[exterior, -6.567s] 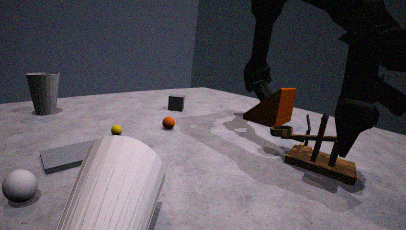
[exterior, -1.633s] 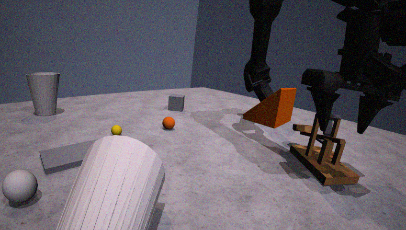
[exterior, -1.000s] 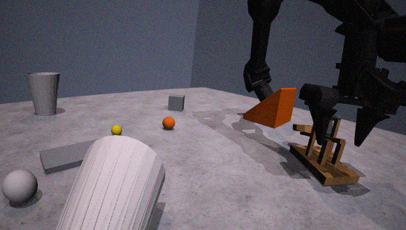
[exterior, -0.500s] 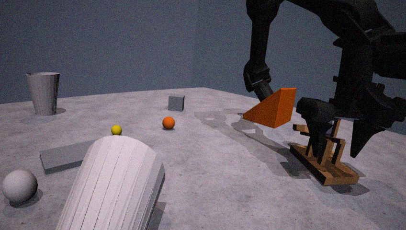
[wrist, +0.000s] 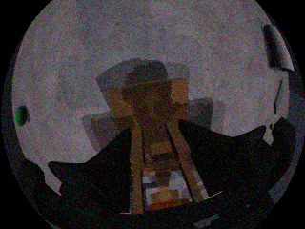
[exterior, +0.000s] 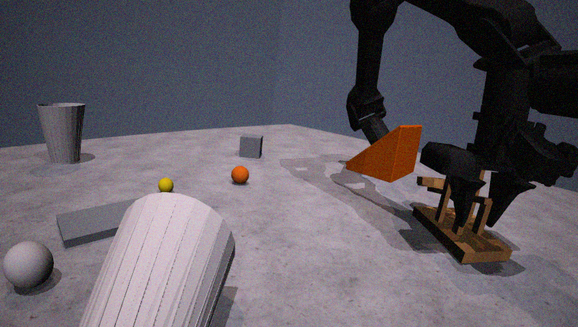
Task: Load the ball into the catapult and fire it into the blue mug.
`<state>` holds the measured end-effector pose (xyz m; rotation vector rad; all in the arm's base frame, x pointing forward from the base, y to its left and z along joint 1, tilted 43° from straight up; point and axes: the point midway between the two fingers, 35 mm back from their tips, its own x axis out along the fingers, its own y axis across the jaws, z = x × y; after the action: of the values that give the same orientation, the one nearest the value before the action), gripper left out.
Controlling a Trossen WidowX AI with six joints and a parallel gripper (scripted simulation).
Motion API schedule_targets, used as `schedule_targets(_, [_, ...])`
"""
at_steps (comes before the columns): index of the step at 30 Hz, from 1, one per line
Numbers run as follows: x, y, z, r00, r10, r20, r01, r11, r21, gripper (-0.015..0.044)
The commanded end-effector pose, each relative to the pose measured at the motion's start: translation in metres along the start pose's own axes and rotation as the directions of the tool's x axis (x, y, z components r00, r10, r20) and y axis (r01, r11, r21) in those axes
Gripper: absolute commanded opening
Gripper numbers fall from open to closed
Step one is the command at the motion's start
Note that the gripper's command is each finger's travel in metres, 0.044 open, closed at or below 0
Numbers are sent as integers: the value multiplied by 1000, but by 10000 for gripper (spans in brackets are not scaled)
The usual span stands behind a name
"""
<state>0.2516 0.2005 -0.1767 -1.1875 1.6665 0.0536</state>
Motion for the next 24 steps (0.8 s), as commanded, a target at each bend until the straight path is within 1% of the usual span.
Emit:
schedule_targets(1, [0,0,0,1000,3,0,-3,1000,0,145])
schedule_targets(6, [0,0,0,1000,3,0,-3,1000,0,111])
schedule_targets(8, [-11,0,1,1000,3,0,-3,1000,0,59])
schedule_targets(10, [-39,1,1,1000,2,0,-2,1000,0,6])
schedule_targets(12, [-50,1,0,1000,2,0,-2,1000,-1,0])
schedule_targets(14, [-50,1,0,1000,2,0,-2,1000,-1,0])
schedule_targets(24, [-37,-1,1,1000,-1,-3,1,1000,-2,0])
